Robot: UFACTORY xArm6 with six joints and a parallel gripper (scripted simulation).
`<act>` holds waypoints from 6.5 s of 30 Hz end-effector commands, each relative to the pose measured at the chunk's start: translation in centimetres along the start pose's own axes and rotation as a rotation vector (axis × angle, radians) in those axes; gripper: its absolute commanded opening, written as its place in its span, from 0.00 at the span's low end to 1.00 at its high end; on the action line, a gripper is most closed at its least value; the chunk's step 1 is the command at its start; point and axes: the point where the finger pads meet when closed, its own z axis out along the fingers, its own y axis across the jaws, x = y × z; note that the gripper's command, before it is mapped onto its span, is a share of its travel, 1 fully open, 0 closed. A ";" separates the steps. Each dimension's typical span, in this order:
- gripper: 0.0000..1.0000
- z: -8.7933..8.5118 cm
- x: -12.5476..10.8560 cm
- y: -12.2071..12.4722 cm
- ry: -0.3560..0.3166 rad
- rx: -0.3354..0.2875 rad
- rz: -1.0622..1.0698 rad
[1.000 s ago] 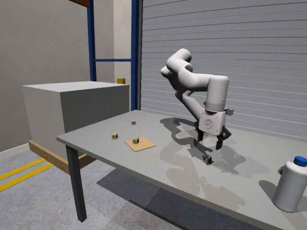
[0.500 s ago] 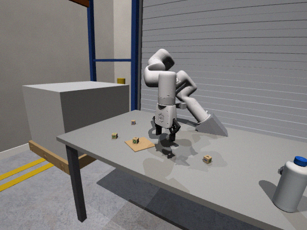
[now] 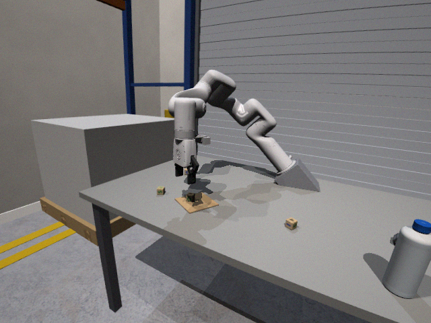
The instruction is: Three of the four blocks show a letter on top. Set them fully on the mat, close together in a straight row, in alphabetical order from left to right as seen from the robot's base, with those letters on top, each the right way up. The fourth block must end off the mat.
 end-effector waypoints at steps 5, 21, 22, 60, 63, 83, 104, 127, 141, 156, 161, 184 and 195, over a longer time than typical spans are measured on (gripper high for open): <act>1.00 -0.2 -0.6 -3.0 -0.007 -0.001 -0.003; 1.00 -0.2 -0.6 -3.0 -0.007 -0.001 -0.003; 1.00 -0.2 -0.6 -3.0 -0.007 -0.001 -0.003; 1.00 0.1 -7.2 -14.4 -0.006 -0.003 -0.002; 1.00 0.2 -8.1 -16.6 -0.008 -0.001 -0.002; 1.00 0.2 -8.1 -16.7 -0.008 0.000 -0.002; 1.00 0.2 -8.1 -16.7 -0.008 0.000 -0.002; 1.00 0.1 -0.1 -26.4 -0.001 -0.011 -0.005; 1.00 0.1 11.6 -32.7 -0.004 -0.006 -0.004; 1.00 0.3 15.6 -33.6 -0.007 0.002 -0.002; 1.00 0.3 15.6 -33.6 -0.007 0.002 -0.002; 1.00 0.3 15.6 -33.6 -0.007 0.002 -0.002; 1.00 0.3 15.6 -33.6 -0.007 0.002 -0.002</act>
